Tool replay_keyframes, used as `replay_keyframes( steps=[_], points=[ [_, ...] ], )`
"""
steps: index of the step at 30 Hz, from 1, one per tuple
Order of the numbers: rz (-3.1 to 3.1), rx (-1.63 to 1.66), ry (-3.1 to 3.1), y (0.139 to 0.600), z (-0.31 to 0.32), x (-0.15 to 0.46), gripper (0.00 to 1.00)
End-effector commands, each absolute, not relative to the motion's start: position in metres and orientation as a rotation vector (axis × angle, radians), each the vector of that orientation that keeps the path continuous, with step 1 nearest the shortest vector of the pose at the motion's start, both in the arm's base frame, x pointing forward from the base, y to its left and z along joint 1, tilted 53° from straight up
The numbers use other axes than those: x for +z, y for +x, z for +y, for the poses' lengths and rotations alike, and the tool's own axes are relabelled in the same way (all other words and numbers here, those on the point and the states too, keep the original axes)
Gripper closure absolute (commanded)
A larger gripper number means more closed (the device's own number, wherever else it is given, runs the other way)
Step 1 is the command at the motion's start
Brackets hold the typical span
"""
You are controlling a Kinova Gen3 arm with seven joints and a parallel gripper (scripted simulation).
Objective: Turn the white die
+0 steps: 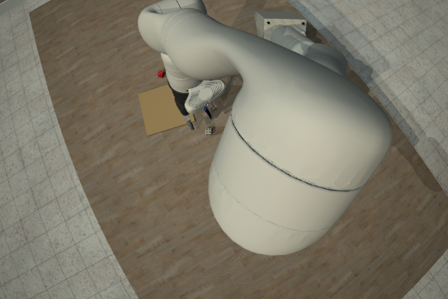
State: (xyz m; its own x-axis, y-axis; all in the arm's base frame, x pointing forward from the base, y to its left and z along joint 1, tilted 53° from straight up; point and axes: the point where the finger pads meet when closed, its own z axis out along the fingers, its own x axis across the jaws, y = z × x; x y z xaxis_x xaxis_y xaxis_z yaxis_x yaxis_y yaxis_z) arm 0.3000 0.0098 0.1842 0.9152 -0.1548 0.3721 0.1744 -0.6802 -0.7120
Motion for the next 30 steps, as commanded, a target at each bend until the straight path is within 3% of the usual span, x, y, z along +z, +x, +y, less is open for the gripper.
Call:
replay_keyframes(
  steps=[1,16,30],
  points=[
    [-0.007,-0.544,-2.272,0.299,-0.006,0.193,0.0],
    [-0.007,-0.544,-2.272,0.272,-0.056,0.236,0.0],
    [-0.007,-0.544,-2.272,0.269,-0.061,0.24,0.0]
  ],
)
